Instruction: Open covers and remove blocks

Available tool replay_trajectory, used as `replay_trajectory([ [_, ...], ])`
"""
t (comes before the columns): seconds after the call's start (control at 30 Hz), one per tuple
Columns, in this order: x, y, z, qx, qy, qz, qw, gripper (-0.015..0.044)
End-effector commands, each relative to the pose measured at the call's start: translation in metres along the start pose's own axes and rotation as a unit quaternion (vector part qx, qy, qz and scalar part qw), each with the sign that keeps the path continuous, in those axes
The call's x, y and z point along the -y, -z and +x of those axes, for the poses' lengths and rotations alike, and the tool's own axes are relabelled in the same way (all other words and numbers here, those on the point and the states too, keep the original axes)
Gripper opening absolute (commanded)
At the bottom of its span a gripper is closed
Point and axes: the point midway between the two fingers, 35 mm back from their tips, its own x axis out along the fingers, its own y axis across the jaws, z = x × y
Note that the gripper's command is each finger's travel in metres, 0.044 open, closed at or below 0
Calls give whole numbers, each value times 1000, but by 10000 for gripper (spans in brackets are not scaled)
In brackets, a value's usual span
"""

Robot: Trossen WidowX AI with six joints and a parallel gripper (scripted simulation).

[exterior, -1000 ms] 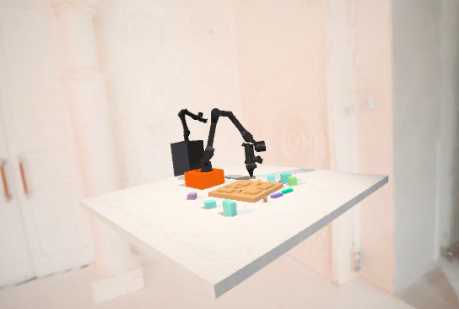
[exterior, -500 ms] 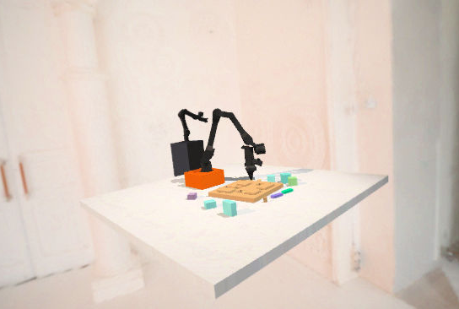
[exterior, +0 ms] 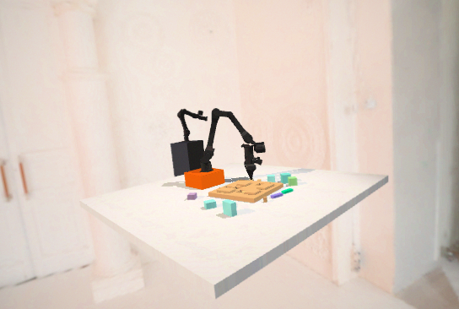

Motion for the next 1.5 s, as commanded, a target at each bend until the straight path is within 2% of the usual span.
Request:
replay_trajectory([
  [0.0, 0, -4, -14, 6, 1, 0, 1000, 440],
  [0.6, 0, 0, -67, 6, 2, 0, 1000, 440],
  [0.97, 28, -15, -68, 7, -1, 57, 998, 151],
  [1.17, 54, -26, -70, 7, -1, 223, 975, 0],
  [1.27, 69, -31, -71, 8, -1, 310, 951, 0],
  [1.47, 91, -38, -72, 9, 1, 317, 948, 0],
])
